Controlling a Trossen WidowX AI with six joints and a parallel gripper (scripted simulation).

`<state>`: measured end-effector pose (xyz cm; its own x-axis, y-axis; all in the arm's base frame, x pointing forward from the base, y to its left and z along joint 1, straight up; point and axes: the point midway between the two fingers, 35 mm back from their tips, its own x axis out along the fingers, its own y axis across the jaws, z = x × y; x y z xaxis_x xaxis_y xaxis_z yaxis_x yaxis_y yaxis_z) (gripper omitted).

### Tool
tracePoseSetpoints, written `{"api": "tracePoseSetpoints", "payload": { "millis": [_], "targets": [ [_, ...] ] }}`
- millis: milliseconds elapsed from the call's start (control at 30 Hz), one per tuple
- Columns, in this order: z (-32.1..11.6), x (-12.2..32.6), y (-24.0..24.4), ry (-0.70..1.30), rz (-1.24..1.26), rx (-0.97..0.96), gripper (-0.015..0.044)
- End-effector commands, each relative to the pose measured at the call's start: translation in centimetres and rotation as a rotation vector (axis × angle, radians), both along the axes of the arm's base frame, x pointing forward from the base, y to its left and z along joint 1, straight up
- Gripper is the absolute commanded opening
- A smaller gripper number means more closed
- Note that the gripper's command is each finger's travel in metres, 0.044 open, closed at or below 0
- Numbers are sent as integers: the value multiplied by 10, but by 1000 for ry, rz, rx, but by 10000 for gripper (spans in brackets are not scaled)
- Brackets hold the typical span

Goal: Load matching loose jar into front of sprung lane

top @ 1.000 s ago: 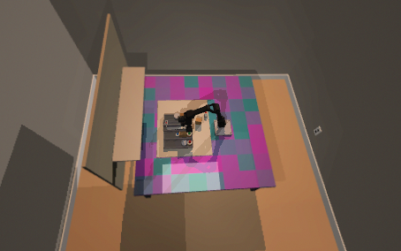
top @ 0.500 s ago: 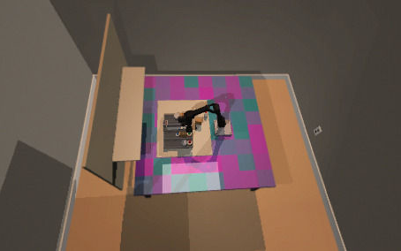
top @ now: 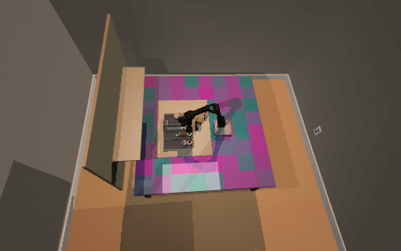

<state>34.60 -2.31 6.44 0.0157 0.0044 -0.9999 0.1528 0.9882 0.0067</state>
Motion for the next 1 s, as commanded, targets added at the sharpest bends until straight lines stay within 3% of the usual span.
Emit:
{"api": "tracePoseSetpoints", "payload": {
  "millis": [0,967],
  "targets": [
    [0,5,0,-22,4,-1,0],
    [-4,1,0,-21,4,-1,0]
  ]
}}
